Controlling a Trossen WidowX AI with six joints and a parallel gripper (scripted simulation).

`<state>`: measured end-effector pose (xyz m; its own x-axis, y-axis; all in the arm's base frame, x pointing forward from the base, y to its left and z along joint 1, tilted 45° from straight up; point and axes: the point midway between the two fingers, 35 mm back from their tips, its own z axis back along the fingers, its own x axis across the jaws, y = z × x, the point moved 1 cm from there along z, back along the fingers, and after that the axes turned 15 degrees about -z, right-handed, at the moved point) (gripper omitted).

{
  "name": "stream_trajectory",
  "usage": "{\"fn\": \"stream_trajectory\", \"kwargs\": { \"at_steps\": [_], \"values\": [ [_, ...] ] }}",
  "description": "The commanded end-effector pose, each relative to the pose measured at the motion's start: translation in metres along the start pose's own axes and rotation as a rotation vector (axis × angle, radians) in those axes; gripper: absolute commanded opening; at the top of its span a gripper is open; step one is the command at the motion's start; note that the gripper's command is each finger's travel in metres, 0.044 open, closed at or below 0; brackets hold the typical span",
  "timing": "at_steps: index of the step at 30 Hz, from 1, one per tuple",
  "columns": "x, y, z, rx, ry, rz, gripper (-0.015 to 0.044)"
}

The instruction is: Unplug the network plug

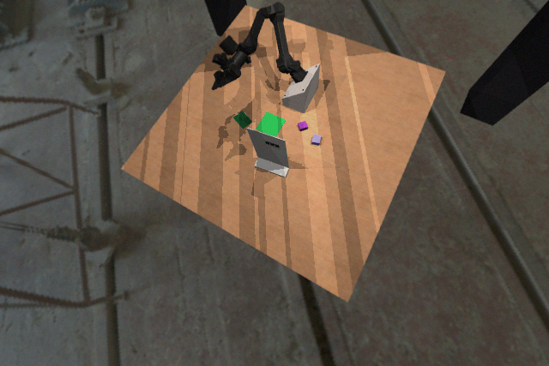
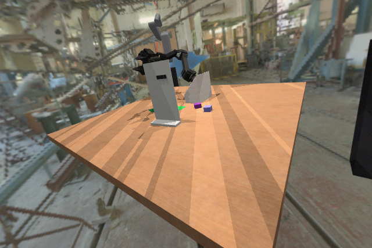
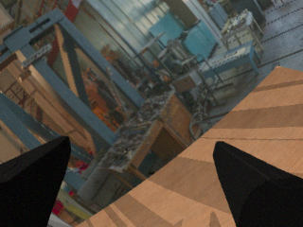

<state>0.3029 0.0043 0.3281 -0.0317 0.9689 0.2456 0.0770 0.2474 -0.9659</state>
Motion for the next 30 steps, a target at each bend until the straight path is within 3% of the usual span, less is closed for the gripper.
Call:
{"fn": "stream_trajectory", "kwargs": {
  "at_steps": [1, 10, 30],
  "values": [
    [0.0, 0.001, -0.001, 0.001, -0.001, -0.003, 0.0374],
    [0.012, 0.058, -0.021, 0.071, -0.035, -0.159, 0.0156],
    [0.044, 0.189, -0.01, 0.258, -0.075, -0.502, 0.0156]
  ]
}}
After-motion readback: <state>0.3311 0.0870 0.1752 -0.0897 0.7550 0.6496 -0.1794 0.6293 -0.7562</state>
